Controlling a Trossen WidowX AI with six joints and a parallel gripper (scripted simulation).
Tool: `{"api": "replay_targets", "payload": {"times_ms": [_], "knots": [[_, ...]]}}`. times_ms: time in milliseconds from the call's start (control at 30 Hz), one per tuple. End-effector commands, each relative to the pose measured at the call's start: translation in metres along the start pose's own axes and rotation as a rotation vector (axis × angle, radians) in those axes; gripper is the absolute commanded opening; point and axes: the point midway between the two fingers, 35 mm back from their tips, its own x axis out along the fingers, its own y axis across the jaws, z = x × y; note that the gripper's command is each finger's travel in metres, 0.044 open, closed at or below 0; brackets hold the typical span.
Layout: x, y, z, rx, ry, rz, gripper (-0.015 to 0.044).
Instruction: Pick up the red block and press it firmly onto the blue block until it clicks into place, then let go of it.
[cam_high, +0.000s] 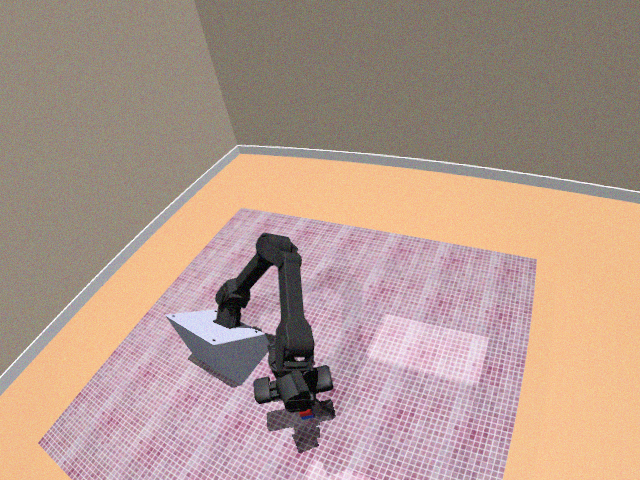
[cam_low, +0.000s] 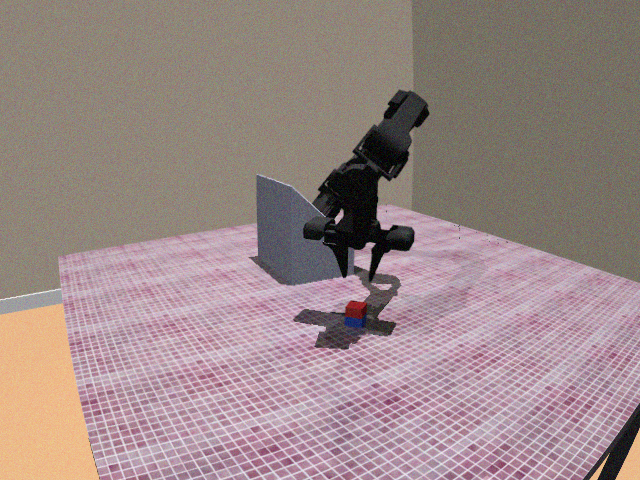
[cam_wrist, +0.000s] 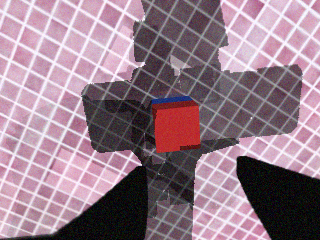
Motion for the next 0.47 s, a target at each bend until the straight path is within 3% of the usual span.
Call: {"api": "replay_targets", "payload": {"times_ms": [0, 433], "knots": [[-0.0375, -0.0016, -0.0001, -0.003, -0.023, 0.007, 0.022], [-0.0377, 0.0001, 0.0042, -0.004, -0.023, 0.007, 0.022]]}}
